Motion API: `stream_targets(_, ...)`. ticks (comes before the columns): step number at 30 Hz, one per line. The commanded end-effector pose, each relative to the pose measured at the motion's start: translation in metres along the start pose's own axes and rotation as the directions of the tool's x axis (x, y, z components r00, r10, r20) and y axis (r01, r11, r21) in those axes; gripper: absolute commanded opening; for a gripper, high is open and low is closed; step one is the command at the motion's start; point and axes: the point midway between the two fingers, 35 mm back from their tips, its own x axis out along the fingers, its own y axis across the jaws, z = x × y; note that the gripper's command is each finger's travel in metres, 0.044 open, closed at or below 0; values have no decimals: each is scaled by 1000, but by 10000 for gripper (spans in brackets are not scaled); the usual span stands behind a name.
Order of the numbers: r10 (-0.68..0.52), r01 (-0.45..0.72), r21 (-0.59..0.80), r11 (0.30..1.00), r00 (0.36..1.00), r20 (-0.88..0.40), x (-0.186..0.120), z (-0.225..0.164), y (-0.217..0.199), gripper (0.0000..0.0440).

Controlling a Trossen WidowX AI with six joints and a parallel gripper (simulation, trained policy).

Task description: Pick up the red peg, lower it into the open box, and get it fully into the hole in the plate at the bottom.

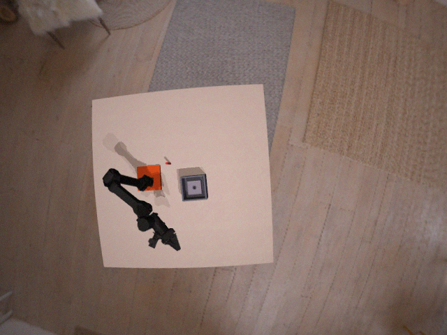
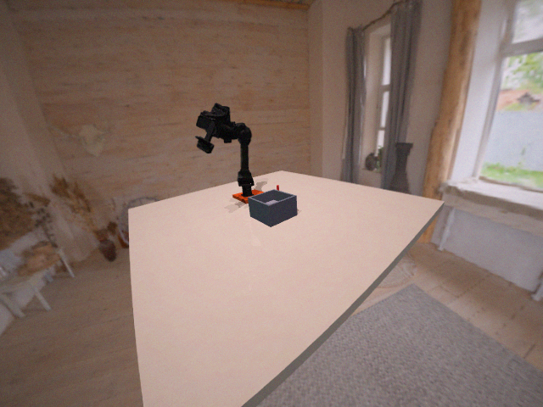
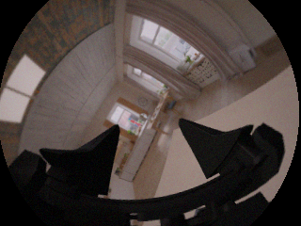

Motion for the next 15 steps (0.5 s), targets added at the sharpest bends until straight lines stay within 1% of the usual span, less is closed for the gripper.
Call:
stream_targets(1,6,-6,-8,1000,1000,-4,-1,-1,3,426)
stream_targets(2,9,-9,-13,1000,1000,-14,-2,-5,5,440)
stream_targets(7,-2,-1,-26,1000,993,-116,-15,-37,17,440)
stream_targets(11,-39,32,-32,999,969,-243,-38,-75,22,437)
stream_targets(15,-85,74,-46,996,927,-366,-64,-110,23,435)
